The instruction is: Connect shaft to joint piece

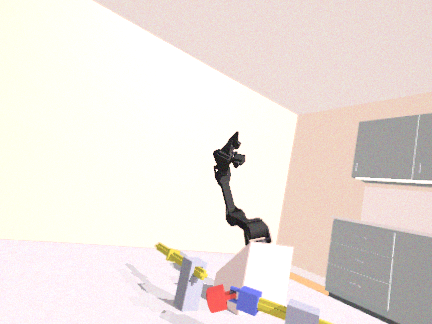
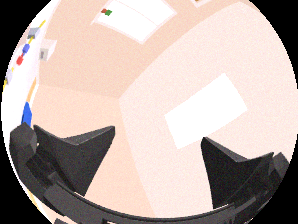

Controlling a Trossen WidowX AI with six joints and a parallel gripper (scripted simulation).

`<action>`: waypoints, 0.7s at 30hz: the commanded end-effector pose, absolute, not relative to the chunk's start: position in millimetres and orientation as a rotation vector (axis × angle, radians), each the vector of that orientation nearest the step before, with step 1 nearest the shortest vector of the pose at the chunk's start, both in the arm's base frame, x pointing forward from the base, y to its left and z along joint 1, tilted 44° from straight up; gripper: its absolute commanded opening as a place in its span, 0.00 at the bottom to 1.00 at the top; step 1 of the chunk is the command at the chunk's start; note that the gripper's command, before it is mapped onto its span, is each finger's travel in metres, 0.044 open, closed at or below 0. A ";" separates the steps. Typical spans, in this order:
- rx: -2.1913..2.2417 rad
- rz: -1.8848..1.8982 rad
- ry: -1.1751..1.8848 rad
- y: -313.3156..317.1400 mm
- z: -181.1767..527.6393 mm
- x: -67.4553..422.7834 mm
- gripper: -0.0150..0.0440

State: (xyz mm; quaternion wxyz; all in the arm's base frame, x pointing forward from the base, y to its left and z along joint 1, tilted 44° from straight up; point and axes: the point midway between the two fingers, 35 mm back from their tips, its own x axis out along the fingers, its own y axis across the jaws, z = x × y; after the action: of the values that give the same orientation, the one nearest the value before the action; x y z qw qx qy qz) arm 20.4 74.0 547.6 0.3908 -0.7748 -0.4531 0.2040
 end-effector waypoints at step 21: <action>-1.788 0.847 -0.449 155.1 483.1 177.6 1.00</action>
State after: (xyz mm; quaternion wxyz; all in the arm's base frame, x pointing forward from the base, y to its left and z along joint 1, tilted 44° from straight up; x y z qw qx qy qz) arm 154.2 148.3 497.4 0.5163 -0.7500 -0.2306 0.3432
